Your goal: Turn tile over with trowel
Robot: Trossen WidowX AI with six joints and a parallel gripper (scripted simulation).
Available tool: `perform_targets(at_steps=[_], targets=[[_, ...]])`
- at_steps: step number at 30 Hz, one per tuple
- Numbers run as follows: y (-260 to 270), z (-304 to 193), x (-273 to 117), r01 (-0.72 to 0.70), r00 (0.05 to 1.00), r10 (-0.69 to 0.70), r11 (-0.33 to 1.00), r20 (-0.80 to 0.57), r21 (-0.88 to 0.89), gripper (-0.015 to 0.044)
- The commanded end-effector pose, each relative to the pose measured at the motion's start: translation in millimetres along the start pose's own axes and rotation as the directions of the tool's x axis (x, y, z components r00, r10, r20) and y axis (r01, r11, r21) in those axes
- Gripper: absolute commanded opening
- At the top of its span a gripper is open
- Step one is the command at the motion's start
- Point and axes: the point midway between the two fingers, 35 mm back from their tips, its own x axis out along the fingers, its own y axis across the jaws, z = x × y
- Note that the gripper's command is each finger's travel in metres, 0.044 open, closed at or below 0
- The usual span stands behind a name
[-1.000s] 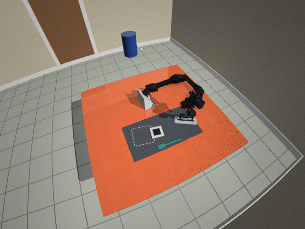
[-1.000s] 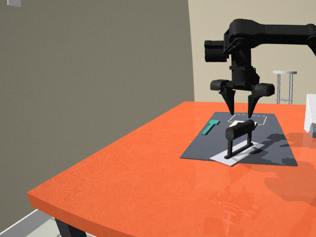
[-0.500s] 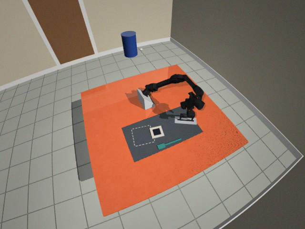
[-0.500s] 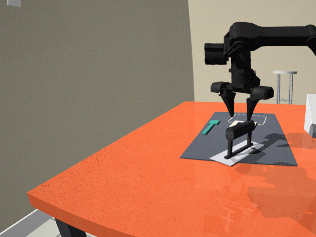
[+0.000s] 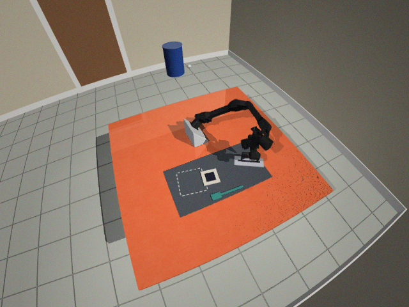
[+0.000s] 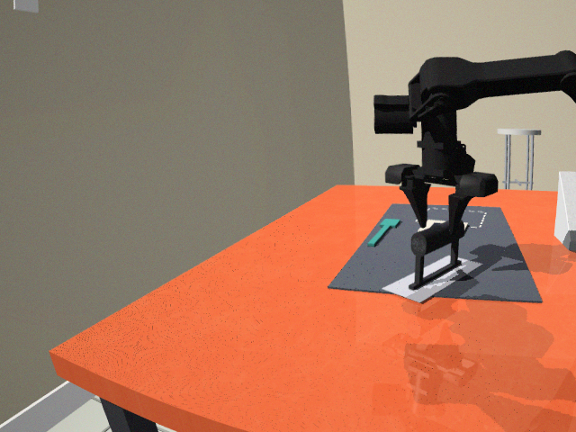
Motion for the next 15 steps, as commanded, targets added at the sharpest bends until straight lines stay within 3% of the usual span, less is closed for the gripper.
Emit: perform_targets(at_steps=[1,6,10,15], targets=[[-2.7,-0.7,9.3,0.015,1.0,-0.014,1.0,-0.006,0.01,0.027],[-3.3,-0.1,14.9,0.02,1.0,-0.02,1.0,-0.01,0.017,0.027],[-3.3,-0.1,14.9,0.02,1.0,-0.02,1.0,-0.01,0.017,0.0165],[-3.3,-0.1,14.9,0.02,1.0,-0.02,1.0,-0.01,0.017,0.0132]])
